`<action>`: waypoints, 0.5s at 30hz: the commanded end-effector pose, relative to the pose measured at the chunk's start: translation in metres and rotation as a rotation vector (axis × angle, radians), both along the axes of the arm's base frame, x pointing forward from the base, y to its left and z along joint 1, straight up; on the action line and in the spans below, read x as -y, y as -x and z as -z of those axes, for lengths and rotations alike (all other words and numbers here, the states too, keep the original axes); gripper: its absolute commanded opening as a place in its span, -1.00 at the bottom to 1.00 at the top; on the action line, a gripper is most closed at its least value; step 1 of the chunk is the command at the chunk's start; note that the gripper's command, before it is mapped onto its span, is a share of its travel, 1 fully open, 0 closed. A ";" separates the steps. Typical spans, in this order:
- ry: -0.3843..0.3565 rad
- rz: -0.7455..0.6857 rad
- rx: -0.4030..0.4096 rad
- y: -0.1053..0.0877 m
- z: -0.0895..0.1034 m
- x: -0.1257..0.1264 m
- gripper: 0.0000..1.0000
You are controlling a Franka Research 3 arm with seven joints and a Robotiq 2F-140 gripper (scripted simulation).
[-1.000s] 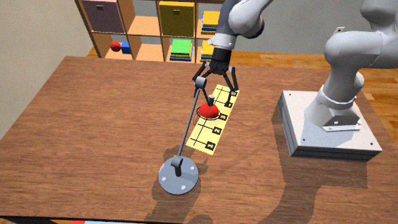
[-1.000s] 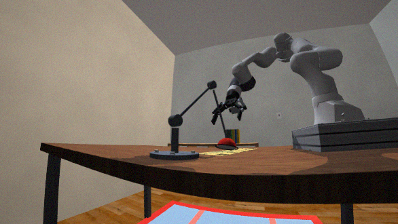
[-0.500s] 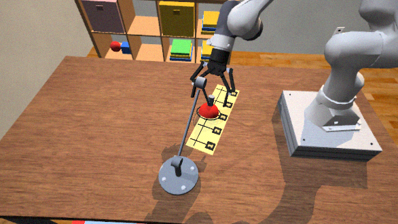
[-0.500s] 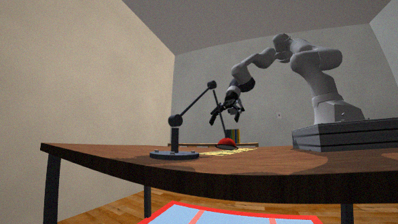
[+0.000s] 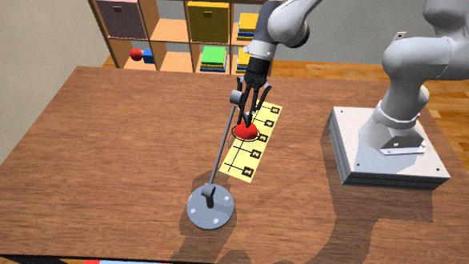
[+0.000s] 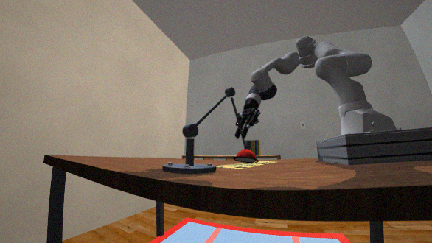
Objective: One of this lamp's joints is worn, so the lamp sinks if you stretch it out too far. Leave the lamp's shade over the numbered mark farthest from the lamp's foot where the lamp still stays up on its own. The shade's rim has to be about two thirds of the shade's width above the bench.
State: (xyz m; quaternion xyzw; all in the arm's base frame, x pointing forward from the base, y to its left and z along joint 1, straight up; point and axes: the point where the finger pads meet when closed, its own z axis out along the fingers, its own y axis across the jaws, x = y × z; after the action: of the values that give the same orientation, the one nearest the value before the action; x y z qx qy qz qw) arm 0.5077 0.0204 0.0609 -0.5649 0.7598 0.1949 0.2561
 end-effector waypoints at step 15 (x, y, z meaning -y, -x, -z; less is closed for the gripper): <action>0.000 -0.001 0.000 0.000 0.000 0.000 -0.80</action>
State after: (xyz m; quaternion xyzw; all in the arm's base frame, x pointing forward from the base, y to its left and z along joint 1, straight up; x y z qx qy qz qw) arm 0.5079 0.0202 0.0611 -0.5656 0.7593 0.1945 0.2565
